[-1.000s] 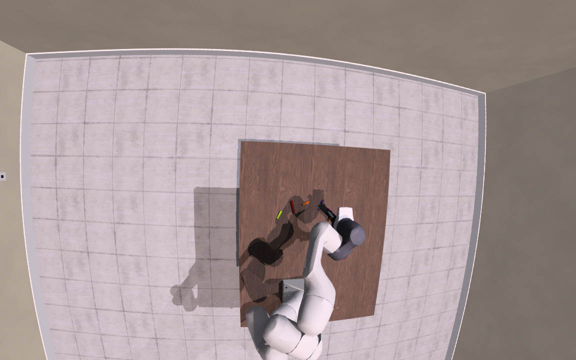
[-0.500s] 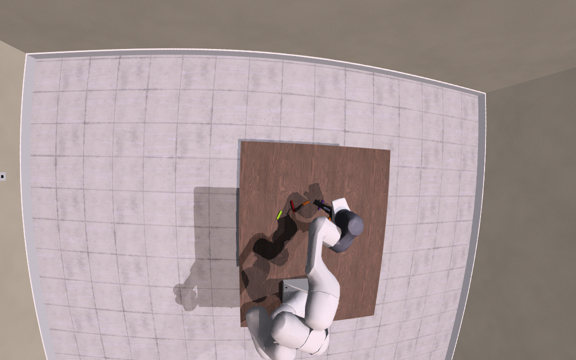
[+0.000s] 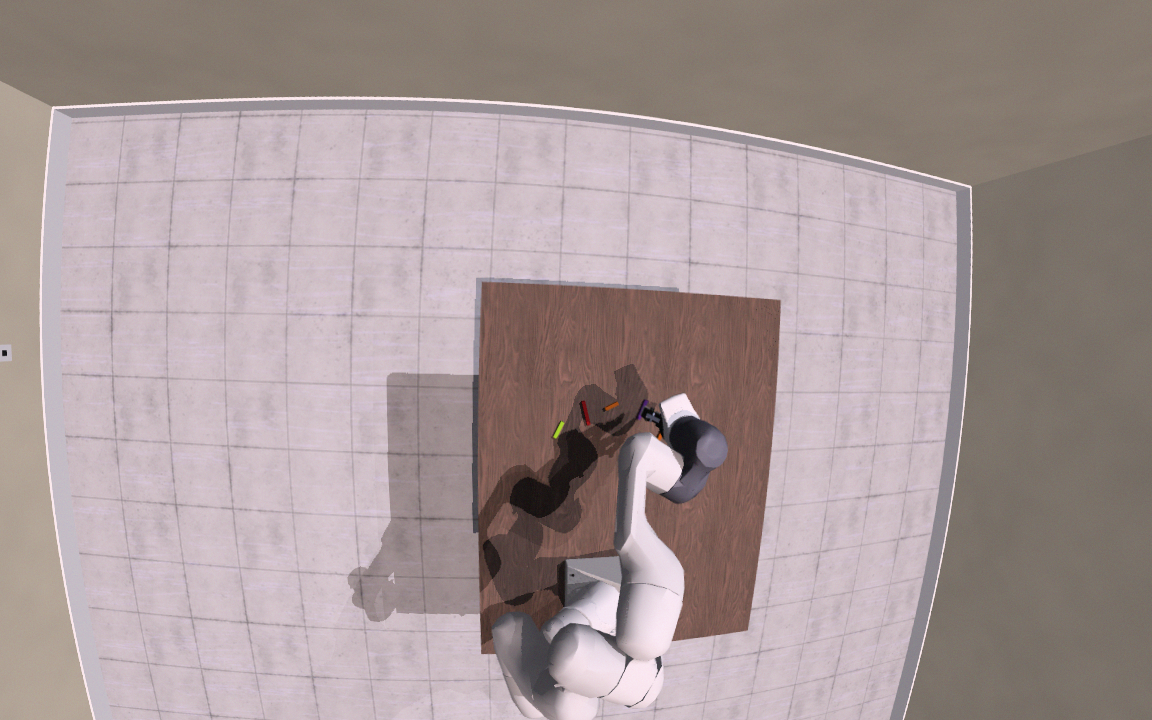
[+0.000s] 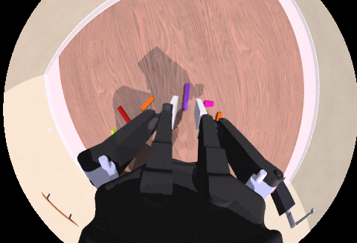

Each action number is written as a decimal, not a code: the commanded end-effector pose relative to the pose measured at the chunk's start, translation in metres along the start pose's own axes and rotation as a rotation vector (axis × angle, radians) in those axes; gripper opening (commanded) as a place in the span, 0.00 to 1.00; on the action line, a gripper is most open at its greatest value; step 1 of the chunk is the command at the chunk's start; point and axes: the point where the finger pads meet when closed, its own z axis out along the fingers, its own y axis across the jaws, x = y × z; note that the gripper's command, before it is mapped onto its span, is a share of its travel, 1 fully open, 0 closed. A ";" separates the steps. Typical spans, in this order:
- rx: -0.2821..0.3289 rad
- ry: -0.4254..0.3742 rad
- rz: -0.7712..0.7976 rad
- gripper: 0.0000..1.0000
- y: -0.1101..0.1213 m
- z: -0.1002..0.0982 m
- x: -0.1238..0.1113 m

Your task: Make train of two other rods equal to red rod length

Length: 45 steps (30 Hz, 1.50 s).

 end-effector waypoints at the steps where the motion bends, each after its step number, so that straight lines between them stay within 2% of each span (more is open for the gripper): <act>1: 0.000 -0.005 -0.026 0.15 0.000 0.000 -0.001; 29: 0.000 -0.005 -0.026 0.15 0.000 0.001 -0.001; 45: 0.000 -0.005 -0.026 0.15 0.000 0.013 -0.001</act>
